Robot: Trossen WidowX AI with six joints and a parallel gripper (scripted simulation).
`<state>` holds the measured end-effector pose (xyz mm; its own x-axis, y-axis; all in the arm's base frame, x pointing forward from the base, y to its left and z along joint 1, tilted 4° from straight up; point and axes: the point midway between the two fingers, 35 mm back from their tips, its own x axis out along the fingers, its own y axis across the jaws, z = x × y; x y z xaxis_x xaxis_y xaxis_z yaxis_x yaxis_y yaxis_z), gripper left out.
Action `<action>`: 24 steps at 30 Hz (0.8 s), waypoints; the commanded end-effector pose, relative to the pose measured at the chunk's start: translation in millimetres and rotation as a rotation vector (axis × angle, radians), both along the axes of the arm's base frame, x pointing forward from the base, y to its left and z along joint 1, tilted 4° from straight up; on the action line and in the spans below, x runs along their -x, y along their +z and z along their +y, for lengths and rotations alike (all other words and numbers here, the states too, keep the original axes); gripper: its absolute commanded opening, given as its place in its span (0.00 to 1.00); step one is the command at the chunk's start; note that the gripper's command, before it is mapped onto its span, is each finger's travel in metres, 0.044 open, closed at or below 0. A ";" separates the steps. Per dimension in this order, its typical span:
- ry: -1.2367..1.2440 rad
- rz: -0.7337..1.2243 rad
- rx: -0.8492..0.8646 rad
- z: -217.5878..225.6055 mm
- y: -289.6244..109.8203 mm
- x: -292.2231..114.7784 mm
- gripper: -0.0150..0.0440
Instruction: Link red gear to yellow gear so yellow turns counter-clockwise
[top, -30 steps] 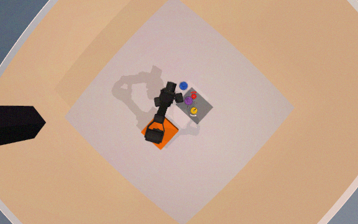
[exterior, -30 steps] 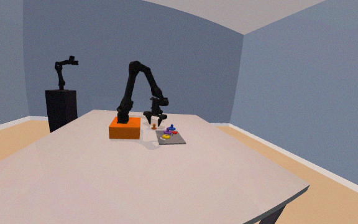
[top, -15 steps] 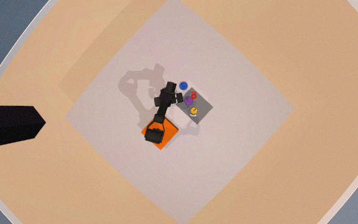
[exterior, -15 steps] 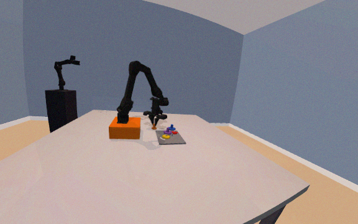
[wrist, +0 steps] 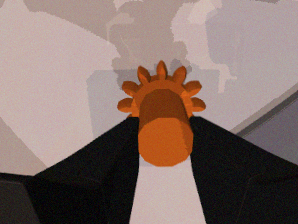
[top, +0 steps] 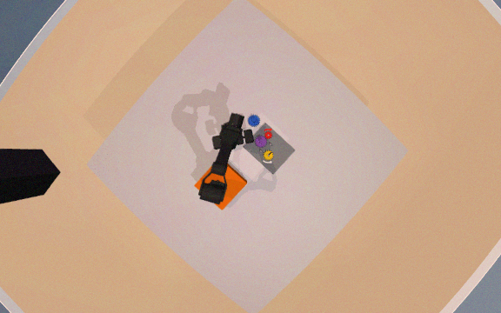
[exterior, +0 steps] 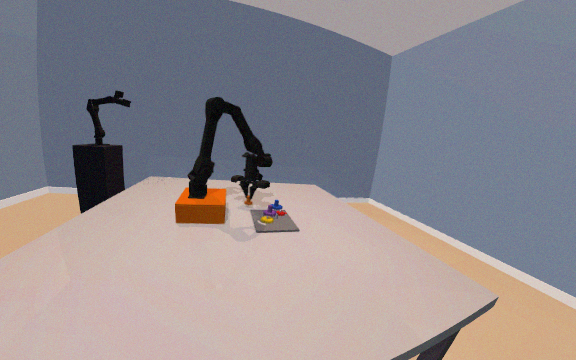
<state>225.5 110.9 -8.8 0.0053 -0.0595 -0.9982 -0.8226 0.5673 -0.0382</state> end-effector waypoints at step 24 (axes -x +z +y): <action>0.008 -0.008 -0.009 8.3 79.1 -3.5 0.25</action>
<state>229.0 117.7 58.6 0.0096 -0.0576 -0.9983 -0.8308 0.5551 -0.0400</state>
